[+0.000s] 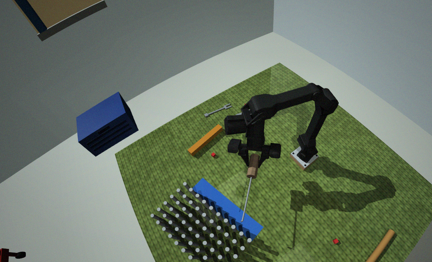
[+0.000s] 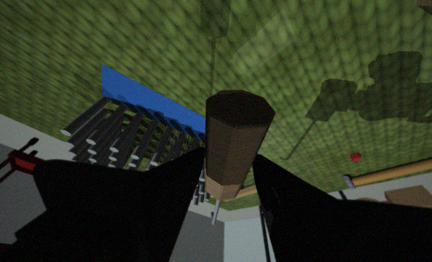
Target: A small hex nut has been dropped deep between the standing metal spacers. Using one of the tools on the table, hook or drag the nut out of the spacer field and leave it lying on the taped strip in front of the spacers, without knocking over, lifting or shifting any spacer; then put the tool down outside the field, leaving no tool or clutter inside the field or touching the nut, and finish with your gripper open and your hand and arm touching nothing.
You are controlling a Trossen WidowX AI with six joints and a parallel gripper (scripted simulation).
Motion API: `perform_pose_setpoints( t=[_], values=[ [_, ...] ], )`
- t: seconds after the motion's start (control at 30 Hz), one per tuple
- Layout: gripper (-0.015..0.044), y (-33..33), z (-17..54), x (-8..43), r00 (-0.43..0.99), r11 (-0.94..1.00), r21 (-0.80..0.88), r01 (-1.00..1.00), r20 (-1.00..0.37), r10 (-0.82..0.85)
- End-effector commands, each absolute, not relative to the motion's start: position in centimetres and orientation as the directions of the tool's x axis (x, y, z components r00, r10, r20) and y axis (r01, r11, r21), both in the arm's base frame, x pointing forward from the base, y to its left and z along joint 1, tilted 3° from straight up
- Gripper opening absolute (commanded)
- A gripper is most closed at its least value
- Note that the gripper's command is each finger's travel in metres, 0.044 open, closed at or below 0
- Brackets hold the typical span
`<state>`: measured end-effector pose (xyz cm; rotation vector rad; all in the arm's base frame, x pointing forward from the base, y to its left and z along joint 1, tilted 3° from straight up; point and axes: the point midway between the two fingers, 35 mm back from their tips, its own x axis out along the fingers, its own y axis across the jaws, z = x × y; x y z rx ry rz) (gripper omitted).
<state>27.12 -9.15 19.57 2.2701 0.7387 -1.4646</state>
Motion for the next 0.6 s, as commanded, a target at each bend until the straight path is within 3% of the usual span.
perform_pose_setpoints(
  t=[0.0, 0.37, 0.57],
  values=[
    [0.0000, -9.6, 19.9, 26.6, 0.350, -0.881, -0.060, 0.469, -0.904, 0.247],
    [0.0000, -11.1, 20.1, 25.3, 0.367, -0.967, -0.212, 0.143, -0.896, 0.250],
    [0.0000, -11.2, 20.2, 25.2, 0.368, -0.968, -0.220, 0.122, -0.895, 0.250]
  ],
)
